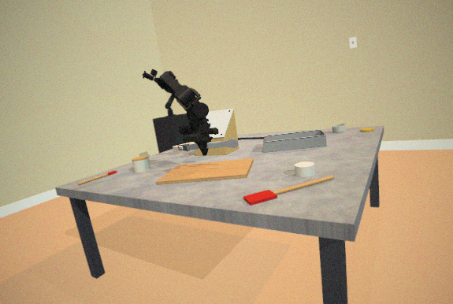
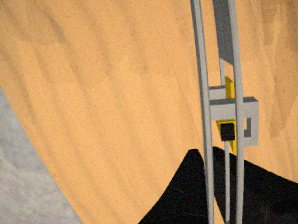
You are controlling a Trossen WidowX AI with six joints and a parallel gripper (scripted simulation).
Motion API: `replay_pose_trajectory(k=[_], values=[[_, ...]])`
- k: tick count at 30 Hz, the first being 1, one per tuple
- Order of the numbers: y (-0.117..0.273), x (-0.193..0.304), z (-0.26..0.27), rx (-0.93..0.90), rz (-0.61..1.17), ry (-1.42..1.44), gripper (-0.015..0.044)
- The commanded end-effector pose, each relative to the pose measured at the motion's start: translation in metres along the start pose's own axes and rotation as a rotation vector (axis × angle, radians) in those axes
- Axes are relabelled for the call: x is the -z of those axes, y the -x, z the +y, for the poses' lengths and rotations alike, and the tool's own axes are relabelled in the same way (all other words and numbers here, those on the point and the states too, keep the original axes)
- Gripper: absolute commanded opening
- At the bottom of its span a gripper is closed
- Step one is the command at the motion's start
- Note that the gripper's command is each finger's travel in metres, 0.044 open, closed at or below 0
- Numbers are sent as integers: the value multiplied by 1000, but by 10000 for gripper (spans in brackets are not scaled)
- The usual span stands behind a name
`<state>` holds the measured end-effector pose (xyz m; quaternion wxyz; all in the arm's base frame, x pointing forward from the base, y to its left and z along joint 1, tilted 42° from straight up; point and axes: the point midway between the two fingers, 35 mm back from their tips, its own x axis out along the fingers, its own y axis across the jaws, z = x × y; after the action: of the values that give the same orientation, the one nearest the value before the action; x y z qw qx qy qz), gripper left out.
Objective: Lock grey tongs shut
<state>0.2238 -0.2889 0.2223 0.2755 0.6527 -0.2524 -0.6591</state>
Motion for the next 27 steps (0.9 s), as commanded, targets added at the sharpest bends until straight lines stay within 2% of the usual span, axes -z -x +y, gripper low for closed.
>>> replay_pose_trajectory(k=[1, 19, 27], values=[[-9, 1, -3, 9, -1, 11, -150], [-31, 0, -3, 7, -1, 12, -150], [-28, -2, -1, 1, -3, 3, 60]])
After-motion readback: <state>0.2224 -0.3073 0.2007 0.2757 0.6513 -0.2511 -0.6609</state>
